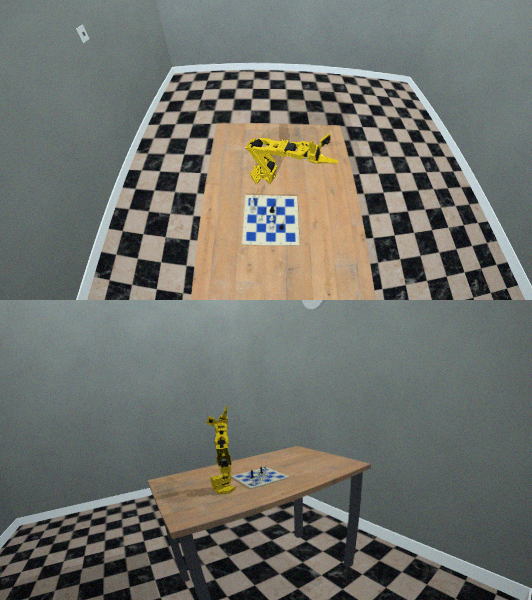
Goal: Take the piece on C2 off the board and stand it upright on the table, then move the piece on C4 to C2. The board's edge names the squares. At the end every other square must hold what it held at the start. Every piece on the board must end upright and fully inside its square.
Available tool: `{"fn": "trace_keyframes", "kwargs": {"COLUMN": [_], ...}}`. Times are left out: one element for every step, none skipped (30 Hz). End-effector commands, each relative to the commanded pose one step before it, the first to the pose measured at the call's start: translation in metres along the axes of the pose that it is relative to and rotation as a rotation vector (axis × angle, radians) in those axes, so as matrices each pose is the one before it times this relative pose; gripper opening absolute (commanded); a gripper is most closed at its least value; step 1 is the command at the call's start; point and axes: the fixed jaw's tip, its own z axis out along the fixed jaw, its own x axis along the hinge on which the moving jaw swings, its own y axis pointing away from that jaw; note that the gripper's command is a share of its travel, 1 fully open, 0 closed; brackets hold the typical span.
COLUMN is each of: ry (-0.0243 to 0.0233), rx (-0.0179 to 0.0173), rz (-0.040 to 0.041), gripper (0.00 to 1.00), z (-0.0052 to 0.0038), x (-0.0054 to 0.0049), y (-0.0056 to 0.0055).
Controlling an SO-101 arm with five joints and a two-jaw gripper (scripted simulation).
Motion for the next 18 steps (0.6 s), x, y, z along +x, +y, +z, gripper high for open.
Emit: {"fn": "trace_keyframes", "kwargs": {"ry": [-0.00082, 0.00000, 0.00000, 0.00000, 0.00000, 0.00000, 0.00000, 0.00000, 0.00000, 0.00000, 0.00000, 0.00000, -0.00048, -0.00001, 0.00091, 0.00217, 0.00376, 0.00561], "rx": [0.00288, 0.00000, 0.00000, 0.00000, 0.00000, 0.00000, 0.00000, 0.00000, 0.00000, 0.00000, 0.00000, 0.00000, 0.00152, 0.00132, 0.00091, 0.00037, -0.00032, -0.00107], "rz": [0.00128, 0.00000, 0.00000, 0.00000, 0.00000, 0.00000, 0.00000, 0.00000, 0.00000, 0.00000, 0.00000, 0.00000, 0.00010, 0.00060, 0.00154, 0.00287, 0.00452, 0.00645], "gripper": [1.00, 1.00, 1.00, 1.00, 1.00, 1.00, 1.00, 1.00, 1.00, 1.00, 1.00, 1.00, 1.00, 1.00, 1.00, 1.00, 0.99, 0.99], "z": [-0.000441, 0.000000, 0.000000, 0.000000, 0.000000, 0.000000, 0.000000, 0.000000, 0.000000, 0.000000, 0.000000, 0.000000, -0.000086, -0.000147, -0.000259, -0.000418, -0.000616, -0.000848], "x": [-0.00018, 0.00000, 0.00000, 0.00000, 0.00000, 0.00000, 0.00000, 0.00000, 0.00000, 0.00000, 0.00000, 0.00000, -0.00013, -0.00003, 0.00017, 0.00045, 0.00080, 0.00120], "y": [-0.00089, 0.00000, 0.00000, 0.00000, 0.00000, 0.00000, 0.00000, 0.00000, 0.00000, 0.00000, 0.00000, 0.00000, -0.00041, -0.00040, -0.00039, -0.00038, -0.00035, -0.00033]}}
